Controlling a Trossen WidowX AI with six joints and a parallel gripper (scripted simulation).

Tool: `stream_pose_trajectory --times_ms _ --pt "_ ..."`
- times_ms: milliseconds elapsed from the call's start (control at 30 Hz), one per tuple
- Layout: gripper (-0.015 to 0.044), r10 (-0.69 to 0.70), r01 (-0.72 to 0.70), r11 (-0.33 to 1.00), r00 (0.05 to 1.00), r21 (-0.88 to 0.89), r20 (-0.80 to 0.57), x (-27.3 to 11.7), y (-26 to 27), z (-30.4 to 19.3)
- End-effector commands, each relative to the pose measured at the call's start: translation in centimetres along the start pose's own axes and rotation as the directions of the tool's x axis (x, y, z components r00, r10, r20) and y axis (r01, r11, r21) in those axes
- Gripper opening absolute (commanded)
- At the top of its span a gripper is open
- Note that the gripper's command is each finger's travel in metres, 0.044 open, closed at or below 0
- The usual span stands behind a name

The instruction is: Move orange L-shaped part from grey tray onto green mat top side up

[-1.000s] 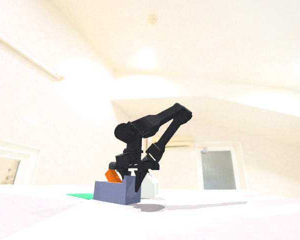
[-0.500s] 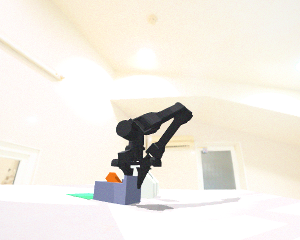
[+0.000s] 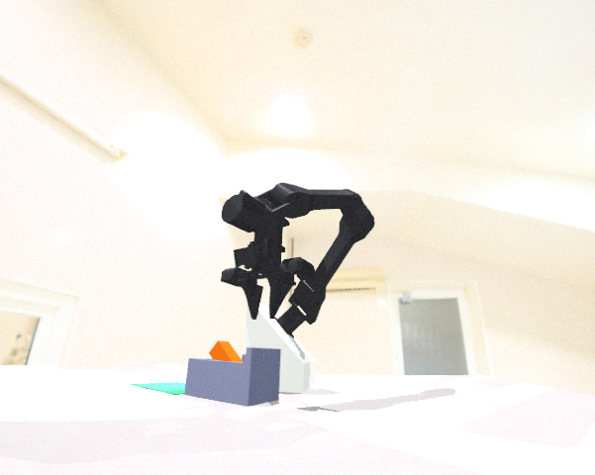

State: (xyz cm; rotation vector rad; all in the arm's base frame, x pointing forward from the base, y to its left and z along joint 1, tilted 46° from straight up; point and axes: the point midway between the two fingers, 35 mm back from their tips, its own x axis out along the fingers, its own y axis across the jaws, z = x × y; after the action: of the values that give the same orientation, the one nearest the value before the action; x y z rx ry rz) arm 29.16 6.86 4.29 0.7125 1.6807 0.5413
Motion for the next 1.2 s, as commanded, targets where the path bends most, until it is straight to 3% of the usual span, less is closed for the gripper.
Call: stream_pose_trajectory --times_ms 0,833,867,967,1167 --pt "0.0180 -0.003 0.003 1.000 1.000 -0.012 -0.006 -0.5 0.1 -0.2" --pt "0.0180 0.000 0.000 1.000 1.000 -0.001 -0.005 -0.1 0.0 -0.1" --pt "0.0206 -0.001 0.000 1.000 1.000 -0.016 -0.005 -0.1 0.0 -0.1" --pt "0.0280 -0.002 0.001 0.990 1.000 -0.140 -0.004 -0.2 -0.6 0.1" --pt "0.0280 -0.006 0.003 0.817 1.000 -0.577 -0.003 -0.4 -2.8 0.5"
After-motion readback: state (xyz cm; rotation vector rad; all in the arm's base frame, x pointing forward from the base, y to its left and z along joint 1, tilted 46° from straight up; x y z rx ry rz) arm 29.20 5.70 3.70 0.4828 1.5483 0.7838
